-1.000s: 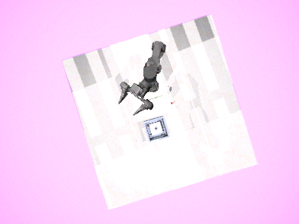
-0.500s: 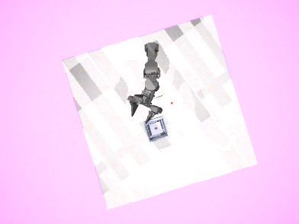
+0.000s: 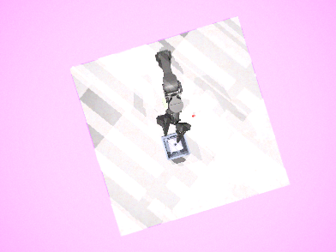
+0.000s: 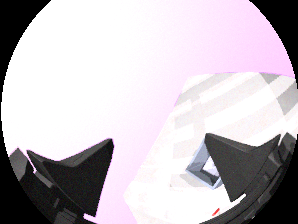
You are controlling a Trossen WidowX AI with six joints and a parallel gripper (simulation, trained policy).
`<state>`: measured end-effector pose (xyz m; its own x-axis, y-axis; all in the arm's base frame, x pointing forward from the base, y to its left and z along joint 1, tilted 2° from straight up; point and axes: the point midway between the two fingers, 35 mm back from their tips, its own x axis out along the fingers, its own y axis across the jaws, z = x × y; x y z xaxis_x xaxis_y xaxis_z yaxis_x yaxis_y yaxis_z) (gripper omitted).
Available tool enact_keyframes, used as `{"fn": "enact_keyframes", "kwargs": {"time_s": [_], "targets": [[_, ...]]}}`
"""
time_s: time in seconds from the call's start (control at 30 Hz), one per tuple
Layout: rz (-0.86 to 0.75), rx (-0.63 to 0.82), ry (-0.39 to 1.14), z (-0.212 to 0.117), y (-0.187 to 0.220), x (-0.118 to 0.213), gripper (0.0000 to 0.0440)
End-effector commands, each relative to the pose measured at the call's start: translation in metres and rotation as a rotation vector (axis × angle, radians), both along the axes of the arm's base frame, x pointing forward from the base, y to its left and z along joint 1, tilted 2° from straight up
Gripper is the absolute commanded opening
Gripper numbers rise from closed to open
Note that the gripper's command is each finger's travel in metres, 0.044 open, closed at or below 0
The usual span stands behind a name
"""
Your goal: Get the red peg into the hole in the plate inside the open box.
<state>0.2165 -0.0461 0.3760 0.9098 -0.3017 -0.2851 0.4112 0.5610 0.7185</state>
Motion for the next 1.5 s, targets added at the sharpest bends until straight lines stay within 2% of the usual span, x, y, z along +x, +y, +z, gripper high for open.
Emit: {"fn": "enact_keyframes", "kwargs": {"time_s": [0.0,0.43,0.87,1.17,1.47], "targets": [[0.041,0.105,0.031,-0.013,0.015,0.006,0.0440],[0.126,0.450,0.190,-0.060,0.068,0.015,0.0439],[0.105,0.730,0.429,-0.110,0.120,0.007,0.0438],[0.029,0.839,0.618,-0.145,0.147,-0.006,0.0440],[-0.062,0.850,0.797,-0.181,0.164,-0.022,0.0440]]}}
